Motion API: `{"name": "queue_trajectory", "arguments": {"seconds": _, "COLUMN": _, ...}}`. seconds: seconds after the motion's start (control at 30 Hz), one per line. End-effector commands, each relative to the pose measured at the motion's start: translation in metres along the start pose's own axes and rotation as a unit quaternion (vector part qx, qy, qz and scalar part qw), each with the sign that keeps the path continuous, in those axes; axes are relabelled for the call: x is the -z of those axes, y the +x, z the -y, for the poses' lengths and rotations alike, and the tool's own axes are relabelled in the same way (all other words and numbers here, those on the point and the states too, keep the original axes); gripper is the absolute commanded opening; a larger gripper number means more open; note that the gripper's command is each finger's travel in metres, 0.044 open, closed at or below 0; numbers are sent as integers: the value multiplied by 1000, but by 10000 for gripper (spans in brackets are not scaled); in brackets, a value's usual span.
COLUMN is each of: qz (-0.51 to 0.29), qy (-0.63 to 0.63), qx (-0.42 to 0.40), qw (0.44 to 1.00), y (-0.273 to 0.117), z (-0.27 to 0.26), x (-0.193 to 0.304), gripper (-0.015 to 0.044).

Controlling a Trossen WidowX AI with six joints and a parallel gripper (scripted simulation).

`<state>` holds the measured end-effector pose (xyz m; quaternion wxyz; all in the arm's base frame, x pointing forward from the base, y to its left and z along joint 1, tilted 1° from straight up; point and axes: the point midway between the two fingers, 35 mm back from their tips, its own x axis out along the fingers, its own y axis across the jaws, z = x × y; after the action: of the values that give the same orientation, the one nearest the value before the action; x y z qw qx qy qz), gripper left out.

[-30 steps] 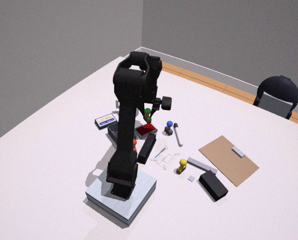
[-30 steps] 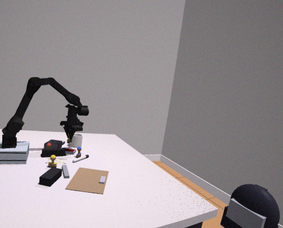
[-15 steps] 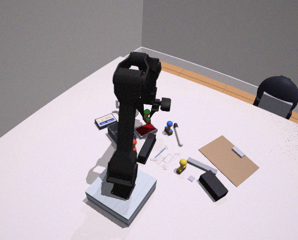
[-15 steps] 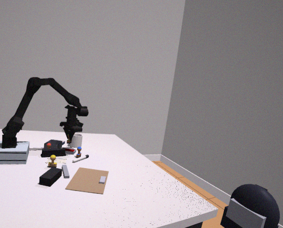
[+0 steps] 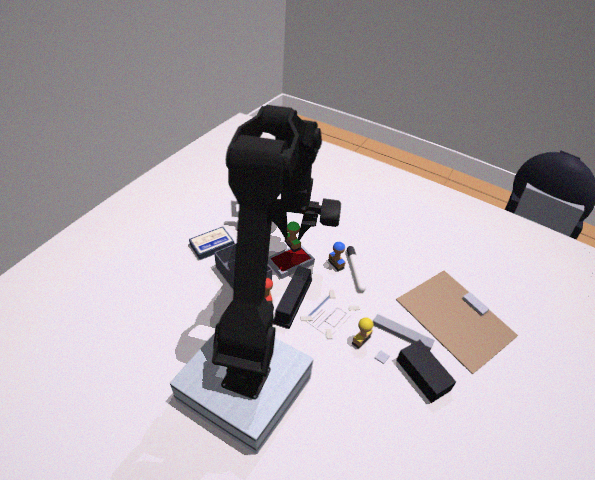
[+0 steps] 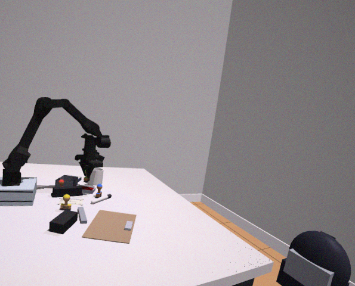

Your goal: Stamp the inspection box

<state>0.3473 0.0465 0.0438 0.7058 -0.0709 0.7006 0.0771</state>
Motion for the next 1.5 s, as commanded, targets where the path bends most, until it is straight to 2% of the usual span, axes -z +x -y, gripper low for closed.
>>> {"name": "queue_trajectory", "arguments": {"seconds": 0.0, "qz": -1, "qy": 1, "qx": -3, "qw": 1000, "y": 4, "z": -1, "x": 0, "gripper": 0}}
{"name": "queue_trajectory", "arguments": {"seconds": 1.47, "qz": -1, "qy": 0, "qx": -4, "qw": 1000, "y": 33, "z": -1, "x": 1, "gripper": 0}}
